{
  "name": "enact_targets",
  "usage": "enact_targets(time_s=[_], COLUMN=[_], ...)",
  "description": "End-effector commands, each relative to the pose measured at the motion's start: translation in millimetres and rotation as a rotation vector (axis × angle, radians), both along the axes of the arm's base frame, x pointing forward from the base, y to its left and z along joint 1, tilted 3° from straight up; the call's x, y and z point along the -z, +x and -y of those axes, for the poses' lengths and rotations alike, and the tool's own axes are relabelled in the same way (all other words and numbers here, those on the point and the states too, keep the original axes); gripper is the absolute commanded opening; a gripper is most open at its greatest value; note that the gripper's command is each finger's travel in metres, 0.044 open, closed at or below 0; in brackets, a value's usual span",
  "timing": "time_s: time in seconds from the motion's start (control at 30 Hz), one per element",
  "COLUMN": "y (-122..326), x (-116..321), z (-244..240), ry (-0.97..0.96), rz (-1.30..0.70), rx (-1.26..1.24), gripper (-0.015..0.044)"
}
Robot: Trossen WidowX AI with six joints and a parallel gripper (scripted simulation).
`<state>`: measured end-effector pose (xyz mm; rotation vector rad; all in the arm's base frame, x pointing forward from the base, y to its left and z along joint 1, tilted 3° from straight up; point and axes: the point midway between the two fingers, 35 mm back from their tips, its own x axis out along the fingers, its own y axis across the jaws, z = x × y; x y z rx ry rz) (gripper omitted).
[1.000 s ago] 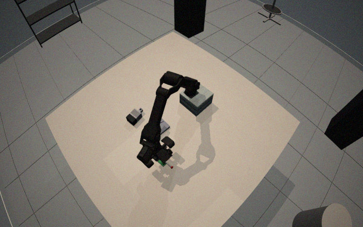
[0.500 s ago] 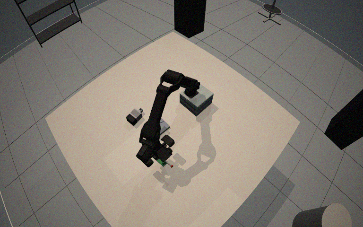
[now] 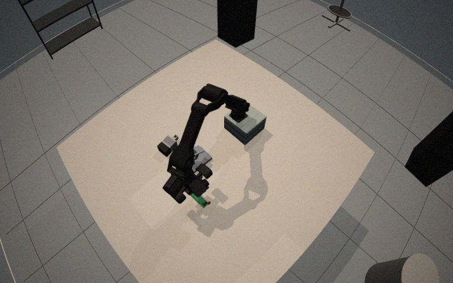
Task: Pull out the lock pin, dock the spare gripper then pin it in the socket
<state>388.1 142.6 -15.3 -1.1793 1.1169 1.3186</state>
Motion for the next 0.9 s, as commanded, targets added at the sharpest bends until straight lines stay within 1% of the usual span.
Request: enact_targets(time_s=[0.0, 0.17, 0.3, 0.87], y=[2.0, 3.4, 3.5, 3.6], x=[-7.2, -12.7, -13.2, 10.3], z=[13.5, 28.0, 30.0, 31.2], ry=[0.0, -0.001, -0.001, 0.003], rz=[0.005, 0.005, 0.005, 0.014], rx=[-0.003, -0.003, -0.003, -0.004], gripper=[0.0, 0.0, 0.0, 0.0])
